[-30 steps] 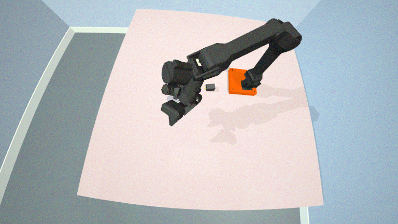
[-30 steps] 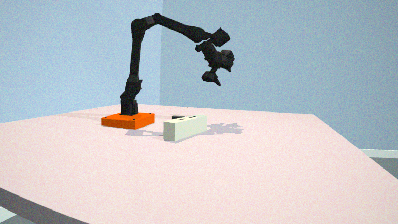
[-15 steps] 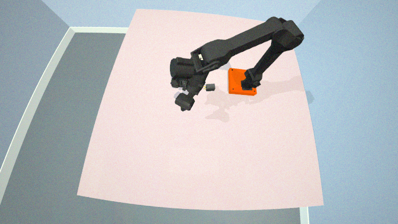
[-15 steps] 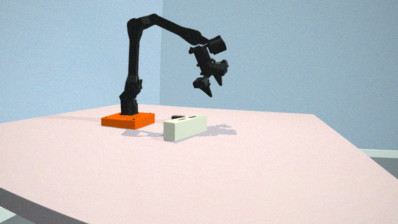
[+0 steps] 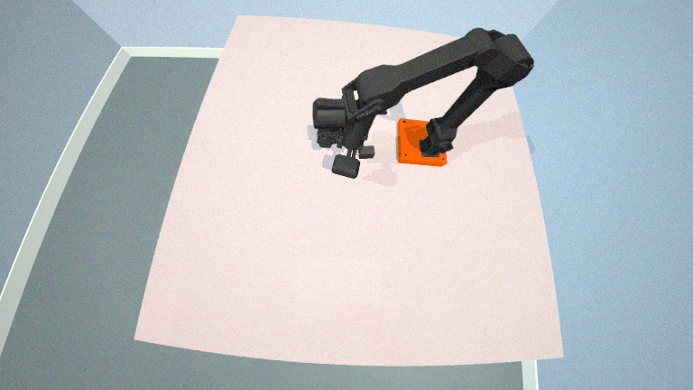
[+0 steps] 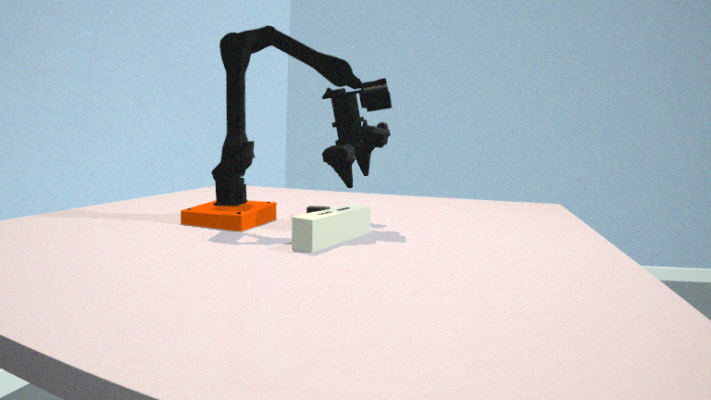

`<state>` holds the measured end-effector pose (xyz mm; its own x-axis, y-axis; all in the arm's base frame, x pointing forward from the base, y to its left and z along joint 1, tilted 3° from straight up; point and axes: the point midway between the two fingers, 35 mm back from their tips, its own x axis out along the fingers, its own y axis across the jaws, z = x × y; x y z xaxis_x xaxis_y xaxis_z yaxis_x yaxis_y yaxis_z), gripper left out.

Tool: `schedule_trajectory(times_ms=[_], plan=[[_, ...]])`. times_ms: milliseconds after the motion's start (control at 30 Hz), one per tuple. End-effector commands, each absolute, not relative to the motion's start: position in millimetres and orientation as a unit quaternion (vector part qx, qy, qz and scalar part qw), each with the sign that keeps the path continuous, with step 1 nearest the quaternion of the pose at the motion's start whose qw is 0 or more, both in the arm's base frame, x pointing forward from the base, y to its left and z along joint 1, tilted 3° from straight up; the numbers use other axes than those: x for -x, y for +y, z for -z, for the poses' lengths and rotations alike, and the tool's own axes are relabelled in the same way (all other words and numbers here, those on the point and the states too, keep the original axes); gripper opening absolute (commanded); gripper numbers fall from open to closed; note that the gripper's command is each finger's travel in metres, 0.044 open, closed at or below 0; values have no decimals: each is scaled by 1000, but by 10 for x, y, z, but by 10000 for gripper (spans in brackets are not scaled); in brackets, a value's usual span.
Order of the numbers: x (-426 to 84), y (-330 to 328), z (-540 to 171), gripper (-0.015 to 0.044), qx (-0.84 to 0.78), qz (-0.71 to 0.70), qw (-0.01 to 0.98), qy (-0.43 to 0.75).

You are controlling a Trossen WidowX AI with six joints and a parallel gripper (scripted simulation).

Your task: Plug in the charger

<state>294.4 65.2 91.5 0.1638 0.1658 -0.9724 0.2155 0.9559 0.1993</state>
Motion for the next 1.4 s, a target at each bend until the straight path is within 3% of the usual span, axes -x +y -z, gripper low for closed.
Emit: schedule_trajectory(times_ms=[0, 433, 1367], plan=[[-2780, 501, -848, 440, -103, 17, 739, 665], [-2225, 95, -684, 440, 31, -3, 682, 731], [-2226, 89, -366, 440, 32, -3, 681, 732]])
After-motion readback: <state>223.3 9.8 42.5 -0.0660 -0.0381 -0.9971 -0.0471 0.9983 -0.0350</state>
